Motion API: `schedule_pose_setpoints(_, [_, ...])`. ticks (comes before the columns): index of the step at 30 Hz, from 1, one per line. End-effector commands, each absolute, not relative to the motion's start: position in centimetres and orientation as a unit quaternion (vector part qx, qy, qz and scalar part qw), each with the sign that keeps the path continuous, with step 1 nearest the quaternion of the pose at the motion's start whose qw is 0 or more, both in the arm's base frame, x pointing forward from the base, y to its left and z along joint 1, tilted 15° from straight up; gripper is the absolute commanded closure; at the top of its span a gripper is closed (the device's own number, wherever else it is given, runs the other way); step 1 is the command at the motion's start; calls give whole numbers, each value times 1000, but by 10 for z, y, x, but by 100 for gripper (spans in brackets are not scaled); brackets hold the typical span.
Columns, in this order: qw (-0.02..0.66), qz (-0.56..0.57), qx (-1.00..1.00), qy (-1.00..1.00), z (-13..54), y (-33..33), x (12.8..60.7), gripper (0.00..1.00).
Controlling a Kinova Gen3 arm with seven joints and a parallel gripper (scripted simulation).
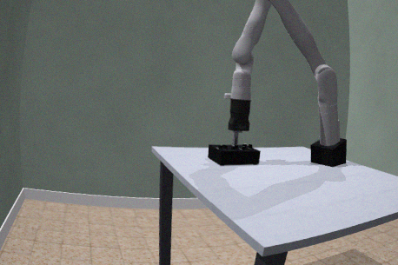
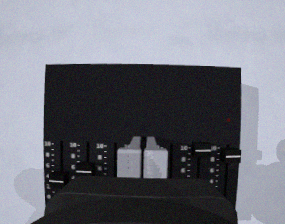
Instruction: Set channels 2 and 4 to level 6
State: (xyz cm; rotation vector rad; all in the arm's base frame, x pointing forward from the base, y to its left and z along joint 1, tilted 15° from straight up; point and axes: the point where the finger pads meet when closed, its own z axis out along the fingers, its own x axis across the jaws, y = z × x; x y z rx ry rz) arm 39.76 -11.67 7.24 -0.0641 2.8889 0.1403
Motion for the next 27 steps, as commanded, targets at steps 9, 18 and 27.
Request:
schedule_pose_setpoints(9, [125, 48, -23, 991, 73, -117, 398, 100])
schedule_pose_setpoints(18, [125, 48, -23, 991, 73, -121, 398, 100])
schedule_pose_setpoints(27, [125, 48, -23, 991, 75, -122, 398, 100])
